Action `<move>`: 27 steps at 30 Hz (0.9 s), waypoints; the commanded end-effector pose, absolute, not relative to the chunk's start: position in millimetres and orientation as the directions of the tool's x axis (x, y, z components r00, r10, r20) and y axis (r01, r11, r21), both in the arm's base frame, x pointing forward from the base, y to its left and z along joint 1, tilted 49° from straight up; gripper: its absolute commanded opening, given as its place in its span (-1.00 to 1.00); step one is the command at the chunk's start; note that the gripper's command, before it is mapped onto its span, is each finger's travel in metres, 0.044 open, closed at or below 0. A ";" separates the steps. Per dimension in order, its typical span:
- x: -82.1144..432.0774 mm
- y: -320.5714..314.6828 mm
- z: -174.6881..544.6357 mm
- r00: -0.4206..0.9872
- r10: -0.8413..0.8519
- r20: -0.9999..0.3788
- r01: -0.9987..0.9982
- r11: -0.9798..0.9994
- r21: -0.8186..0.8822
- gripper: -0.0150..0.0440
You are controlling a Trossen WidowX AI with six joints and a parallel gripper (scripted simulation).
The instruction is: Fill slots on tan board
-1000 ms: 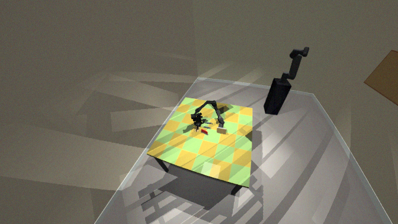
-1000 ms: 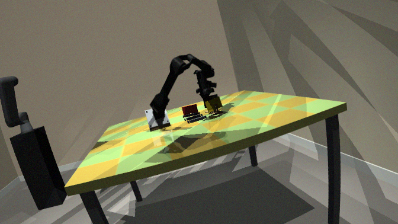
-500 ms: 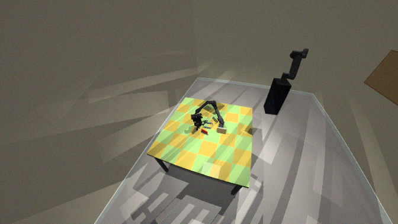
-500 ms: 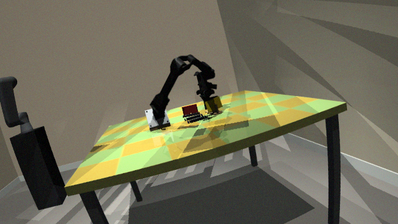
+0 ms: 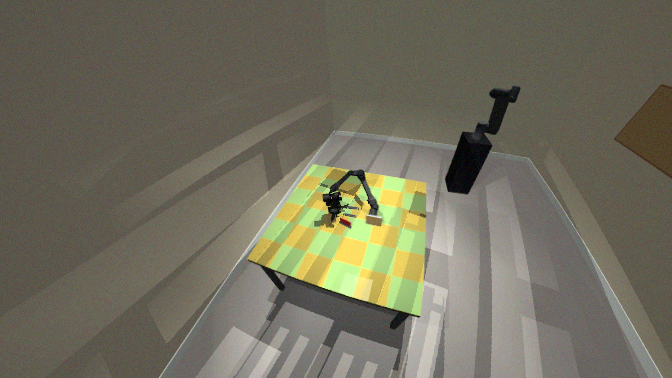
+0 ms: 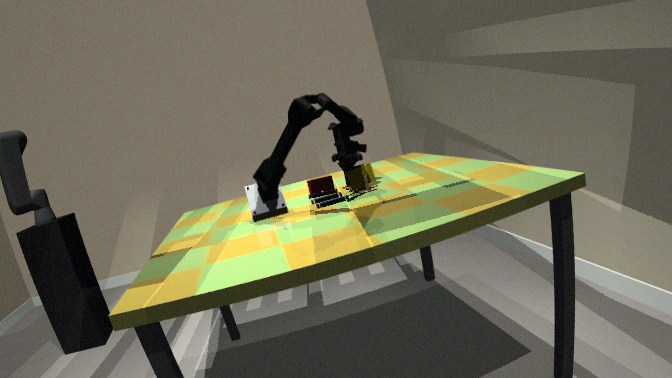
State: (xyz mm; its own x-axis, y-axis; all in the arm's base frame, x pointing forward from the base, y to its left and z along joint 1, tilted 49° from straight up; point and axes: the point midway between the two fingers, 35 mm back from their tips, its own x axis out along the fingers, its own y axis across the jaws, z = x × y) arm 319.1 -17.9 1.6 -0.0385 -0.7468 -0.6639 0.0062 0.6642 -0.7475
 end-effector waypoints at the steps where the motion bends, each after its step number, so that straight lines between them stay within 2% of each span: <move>1: 319.3 -17.7 1.7 -0.038 -0.747 -0.664 0.007 0.664 -0.747 -0.49; 3: 319.3 -17.7 1.7 -0.038 -0.747 -0.664 0.007 0.664 -0.747 -0.49; 9: 319.3 -17.7 1.7 -0.038 -0.747 -0.664 0.007 0.664 -0.747 0.04; 10: 319.3 -17.7 1.7 -0.038 -0.747 -0.664 0.007 0.664 -0.747 0.07; 19: 319.7 -15.8 3.2 -0.038 -0.746 -0.664 0.007 0.665 -0.747 0.07; 24: 322.6 32.9 44.6 -0.037 -0.747 -0.664 0.002 0.665 -0.747 0.07; 27: 321.8 40.2 51.6 -0.037 -0.748 -0.663 0.002 0.663 -0.748 0.07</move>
